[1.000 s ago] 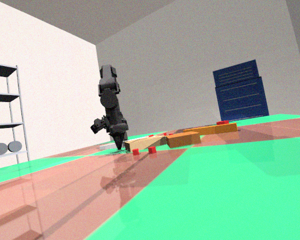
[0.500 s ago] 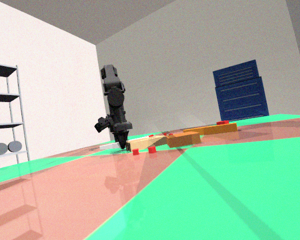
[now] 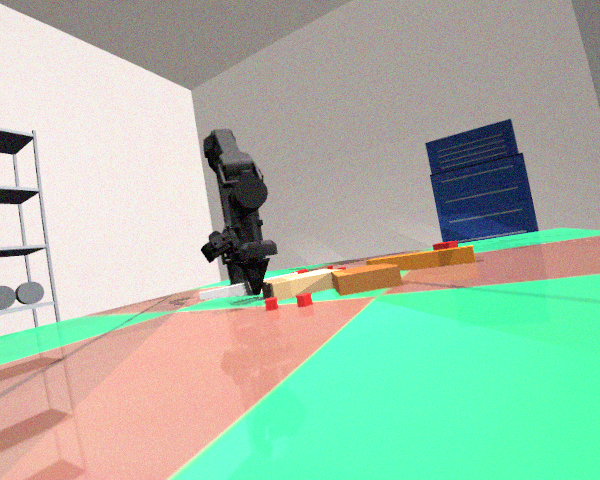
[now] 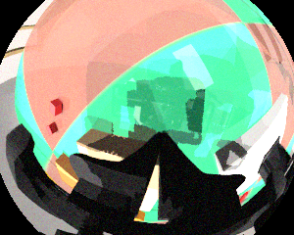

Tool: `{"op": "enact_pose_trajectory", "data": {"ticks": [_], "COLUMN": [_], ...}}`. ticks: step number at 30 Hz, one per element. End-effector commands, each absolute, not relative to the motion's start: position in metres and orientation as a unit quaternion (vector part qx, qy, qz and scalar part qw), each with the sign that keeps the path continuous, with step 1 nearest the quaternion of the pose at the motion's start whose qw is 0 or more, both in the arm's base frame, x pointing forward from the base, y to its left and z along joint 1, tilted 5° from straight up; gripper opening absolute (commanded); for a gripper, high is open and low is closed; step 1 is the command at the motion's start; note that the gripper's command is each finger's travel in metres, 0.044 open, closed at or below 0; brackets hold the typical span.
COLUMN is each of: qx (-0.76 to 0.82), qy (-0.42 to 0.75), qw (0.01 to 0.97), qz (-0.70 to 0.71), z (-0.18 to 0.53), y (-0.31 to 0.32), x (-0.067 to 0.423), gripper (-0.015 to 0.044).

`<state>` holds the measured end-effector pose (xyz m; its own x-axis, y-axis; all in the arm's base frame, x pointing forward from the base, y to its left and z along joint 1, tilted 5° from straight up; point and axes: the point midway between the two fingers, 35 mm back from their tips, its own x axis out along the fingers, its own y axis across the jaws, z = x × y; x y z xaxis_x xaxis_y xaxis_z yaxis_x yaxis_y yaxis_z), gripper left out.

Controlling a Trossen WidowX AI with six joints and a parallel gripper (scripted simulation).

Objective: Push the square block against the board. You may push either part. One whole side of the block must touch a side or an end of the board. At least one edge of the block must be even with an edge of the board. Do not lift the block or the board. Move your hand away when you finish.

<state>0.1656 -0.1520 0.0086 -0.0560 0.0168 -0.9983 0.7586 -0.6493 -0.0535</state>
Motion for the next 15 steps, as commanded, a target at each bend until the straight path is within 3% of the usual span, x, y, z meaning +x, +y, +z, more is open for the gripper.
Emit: {"op": "enact_pose_trajectory", "data": {"ticks": [1, 15], "qx": [0.630, 0.631], "qy": [0.316, 0.316], "qw": [0.281, 0.281], "qz": [-0.651, -0.650], "z": [0.007, 0.007], "y": [-0.144, -0.128], "x": [0.173, 0.190], "gripper": [0.0000, 0.0000]}}
